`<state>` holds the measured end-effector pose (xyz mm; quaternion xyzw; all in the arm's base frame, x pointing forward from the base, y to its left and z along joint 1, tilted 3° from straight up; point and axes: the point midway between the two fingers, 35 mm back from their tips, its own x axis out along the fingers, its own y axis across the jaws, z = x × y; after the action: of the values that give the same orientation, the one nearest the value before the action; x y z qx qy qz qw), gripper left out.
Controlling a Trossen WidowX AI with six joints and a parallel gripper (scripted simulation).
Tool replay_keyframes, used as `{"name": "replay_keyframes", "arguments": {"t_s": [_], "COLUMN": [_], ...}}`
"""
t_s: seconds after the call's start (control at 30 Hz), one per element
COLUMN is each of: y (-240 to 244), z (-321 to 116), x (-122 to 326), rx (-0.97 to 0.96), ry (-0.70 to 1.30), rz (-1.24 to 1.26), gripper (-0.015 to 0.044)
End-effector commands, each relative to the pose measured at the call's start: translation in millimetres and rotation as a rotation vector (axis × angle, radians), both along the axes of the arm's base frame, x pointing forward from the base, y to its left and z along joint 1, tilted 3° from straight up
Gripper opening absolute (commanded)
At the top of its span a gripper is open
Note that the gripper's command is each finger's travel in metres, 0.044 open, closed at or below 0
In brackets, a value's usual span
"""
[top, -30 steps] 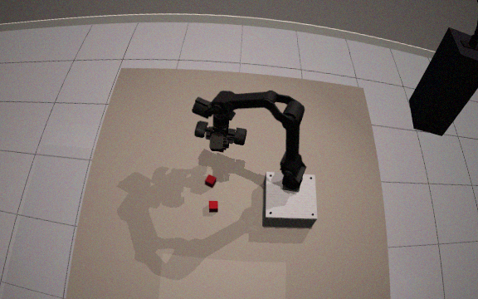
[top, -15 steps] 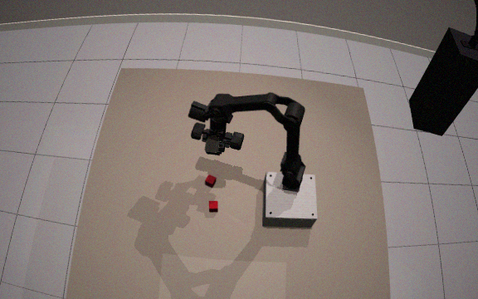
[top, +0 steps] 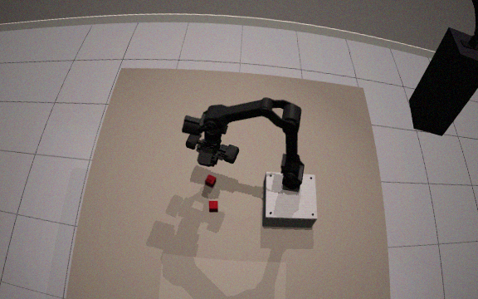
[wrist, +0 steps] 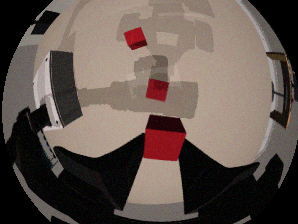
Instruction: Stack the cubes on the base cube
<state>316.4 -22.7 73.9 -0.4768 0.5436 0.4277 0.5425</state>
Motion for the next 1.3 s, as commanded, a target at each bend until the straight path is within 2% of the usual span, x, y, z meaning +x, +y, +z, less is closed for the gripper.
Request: {"name": "replay_keyframes", "arguments": {"t_s": [0.0,1.27], "y": [12,134], "z": [-7,-37], "x": [0,-16], "rx": [0.004,0.021], "ry": [0.012,0.001], "rz": [-0.03,-0.298], "gripper": [0.0105,0.0105]}}
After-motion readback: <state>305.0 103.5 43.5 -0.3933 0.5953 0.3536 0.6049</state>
